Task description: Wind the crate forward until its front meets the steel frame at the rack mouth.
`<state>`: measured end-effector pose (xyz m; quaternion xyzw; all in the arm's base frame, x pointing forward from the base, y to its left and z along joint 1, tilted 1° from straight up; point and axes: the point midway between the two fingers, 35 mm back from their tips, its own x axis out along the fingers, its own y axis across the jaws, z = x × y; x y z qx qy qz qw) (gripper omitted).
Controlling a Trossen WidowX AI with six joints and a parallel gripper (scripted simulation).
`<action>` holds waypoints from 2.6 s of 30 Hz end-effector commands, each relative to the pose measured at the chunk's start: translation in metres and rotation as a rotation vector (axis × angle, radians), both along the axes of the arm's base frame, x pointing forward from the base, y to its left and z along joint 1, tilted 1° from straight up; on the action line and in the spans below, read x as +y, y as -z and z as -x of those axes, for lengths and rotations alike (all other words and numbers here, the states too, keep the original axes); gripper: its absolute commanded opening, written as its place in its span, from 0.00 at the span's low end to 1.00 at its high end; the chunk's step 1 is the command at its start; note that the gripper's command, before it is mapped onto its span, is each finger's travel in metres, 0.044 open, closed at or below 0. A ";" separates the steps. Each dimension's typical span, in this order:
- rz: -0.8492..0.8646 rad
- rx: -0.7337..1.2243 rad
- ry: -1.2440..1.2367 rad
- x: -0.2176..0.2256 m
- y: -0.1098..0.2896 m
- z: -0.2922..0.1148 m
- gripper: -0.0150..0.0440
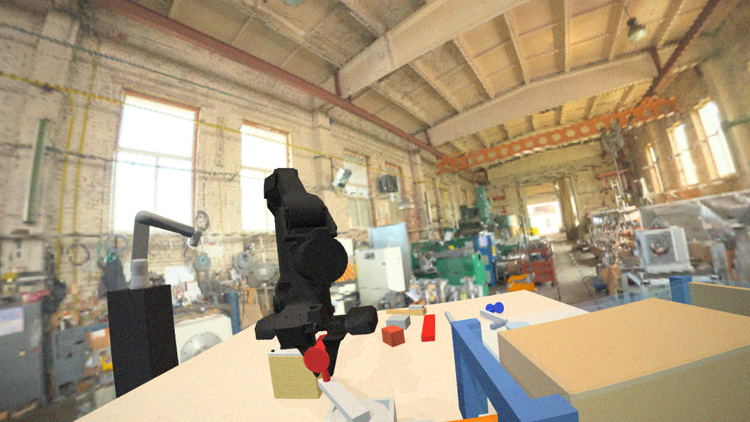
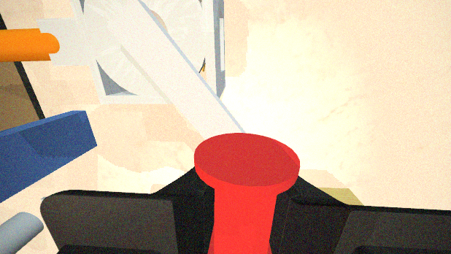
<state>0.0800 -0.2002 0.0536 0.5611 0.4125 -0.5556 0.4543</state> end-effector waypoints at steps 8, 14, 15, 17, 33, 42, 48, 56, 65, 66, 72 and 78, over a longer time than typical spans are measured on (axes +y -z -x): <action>-0.004 0.028 0.010 -0.006 0.000 0.017 0.25; -0.004 0.029 0.010 -0.011 0.000 0.022 0.25; -0.003 0.029 0.010 -0.012 0.000 0.023 0.25; -0.003 0.029 0.010 -0.013 -0.001 0.025 0.25; -0.002 0.030 0.010 -0.027 -0.001 0.037 0.25; -0.001 0.031 0.010 -0.036 -0.001 0.042 0.25; -0.001 0.031 0.010 -0.042 -0.002 0.045 0.25; 0.000 0.031 0.010 -0.050 -0.002 0.049 0.25; 0.001 0.032 0.010 -0.060 -0.003 0.052 0.25; 0.001 0.032 0.010 -0.061 -0.003 0.052 0.25; 0.002 0.032 0.010 -0.068 -0.003 0.053 0.25; 0.002 0.032 0.010 -0.075 -0.003 0.054 0.25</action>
